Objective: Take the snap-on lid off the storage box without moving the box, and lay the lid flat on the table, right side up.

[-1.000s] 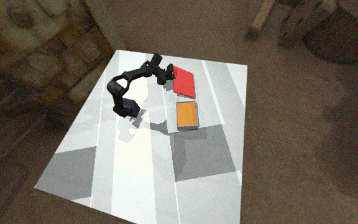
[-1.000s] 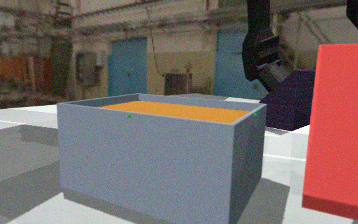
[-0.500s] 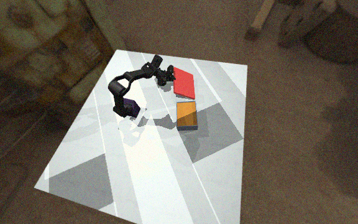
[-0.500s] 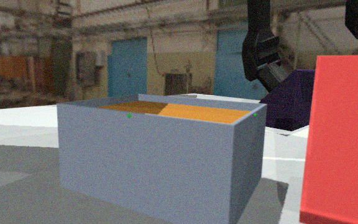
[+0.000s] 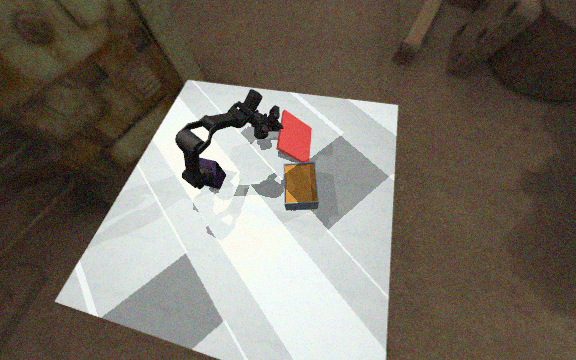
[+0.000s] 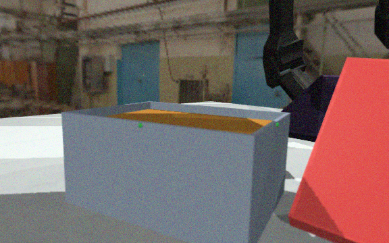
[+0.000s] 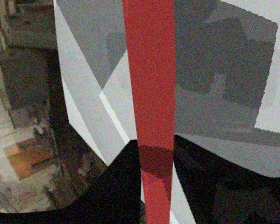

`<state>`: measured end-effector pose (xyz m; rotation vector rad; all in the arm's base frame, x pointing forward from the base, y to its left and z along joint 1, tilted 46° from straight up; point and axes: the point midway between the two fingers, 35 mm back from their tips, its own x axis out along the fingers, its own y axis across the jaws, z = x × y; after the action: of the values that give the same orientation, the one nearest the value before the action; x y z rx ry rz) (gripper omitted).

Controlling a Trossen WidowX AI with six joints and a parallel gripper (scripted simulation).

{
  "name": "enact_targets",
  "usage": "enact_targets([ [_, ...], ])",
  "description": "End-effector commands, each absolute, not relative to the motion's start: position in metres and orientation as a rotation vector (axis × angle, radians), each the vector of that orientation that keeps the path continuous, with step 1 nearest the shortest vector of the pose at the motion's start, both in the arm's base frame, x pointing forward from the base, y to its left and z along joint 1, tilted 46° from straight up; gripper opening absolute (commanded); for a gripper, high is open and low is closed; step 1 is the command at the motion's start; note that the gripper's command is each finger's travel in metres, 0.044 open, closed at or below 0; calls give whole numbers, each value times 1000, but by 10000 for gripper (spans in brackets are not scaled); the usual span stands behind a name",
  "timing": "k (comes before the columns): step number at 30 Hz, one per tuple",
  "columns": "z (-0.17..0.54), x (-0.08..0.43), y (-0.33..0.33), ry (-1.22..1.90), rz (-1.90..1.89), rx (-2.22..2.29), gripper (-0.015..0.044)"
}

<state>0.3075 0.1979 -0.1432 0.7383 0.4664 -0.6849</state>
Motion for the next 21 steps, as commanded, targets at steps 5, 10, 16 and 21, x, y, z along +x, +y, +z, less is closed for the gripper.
enact_targets([
  [5, -154, 303, 187, 476, -695, 712, 0],
  [10, -157, 303, 184, 476, -695, 711, 0],
  [16, -160, 302, 181, 476, -695, 711, 0],
  [21, -163, 302, 178, 476, -695, 711, 0],
])
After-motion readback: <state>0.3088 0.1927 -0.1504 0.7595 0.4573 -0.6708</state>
